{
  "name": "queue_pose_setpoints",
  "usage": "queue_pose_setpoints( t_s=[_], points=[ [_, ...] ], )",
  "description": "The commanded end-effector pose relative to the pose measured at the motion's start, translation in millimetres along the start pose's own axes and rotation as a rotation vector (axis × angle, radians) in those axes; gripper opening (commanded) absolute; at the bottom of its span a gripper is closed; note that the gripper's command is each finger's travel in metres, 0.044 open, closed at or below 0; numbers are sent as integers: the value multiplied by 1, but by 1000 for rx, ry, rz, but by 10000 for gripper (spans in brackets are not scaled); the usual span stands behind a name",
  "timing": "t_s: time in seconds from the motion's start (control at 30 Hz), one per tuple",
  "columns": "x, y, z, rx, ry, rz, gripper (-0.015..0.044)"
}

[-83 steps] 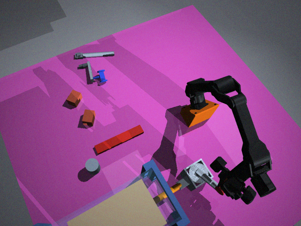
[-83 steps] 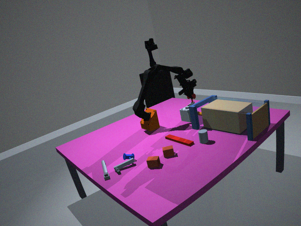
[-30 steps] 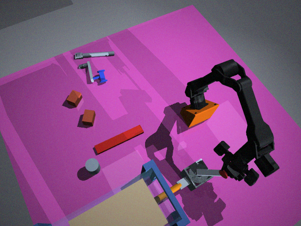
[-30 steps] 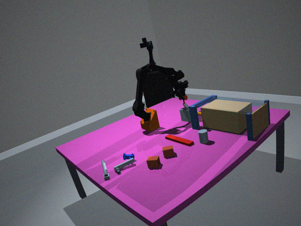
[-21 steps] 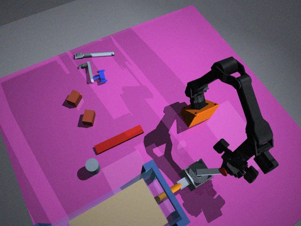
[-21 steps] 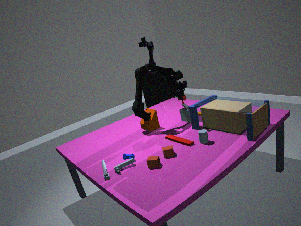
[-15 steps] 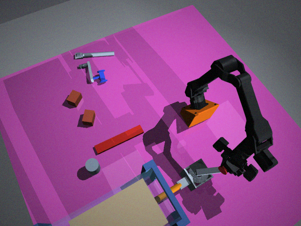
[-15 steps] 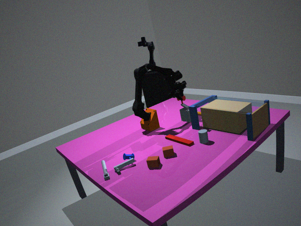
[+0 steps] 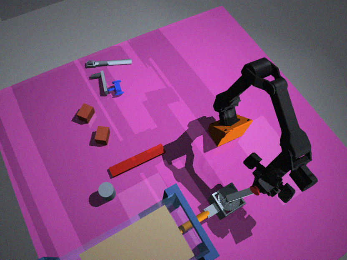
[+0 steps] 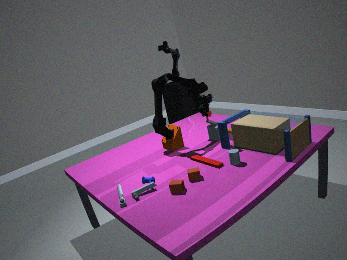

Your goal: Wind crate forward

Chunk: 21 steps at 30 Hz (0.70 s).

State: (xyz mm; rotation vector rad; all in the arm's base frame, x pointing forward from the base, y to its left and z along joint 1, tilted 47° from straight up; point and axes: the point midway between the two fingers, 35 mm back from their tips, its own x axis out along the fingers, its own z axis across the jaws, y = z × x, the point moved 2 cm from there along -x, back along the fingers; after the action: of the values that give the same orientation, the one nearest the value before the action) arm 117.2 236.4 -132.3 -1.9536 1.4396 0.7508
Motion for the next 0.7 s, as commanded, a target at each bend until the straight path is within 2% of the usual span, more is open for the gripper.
queue_pose_setpoints(
  t_s=[0.0, 0.67],
  points=[
    [1, 6, -12, -17, 30, 9, 0],
    [-1, 7, -47, -17, 33, 9, 0]
  ],
)
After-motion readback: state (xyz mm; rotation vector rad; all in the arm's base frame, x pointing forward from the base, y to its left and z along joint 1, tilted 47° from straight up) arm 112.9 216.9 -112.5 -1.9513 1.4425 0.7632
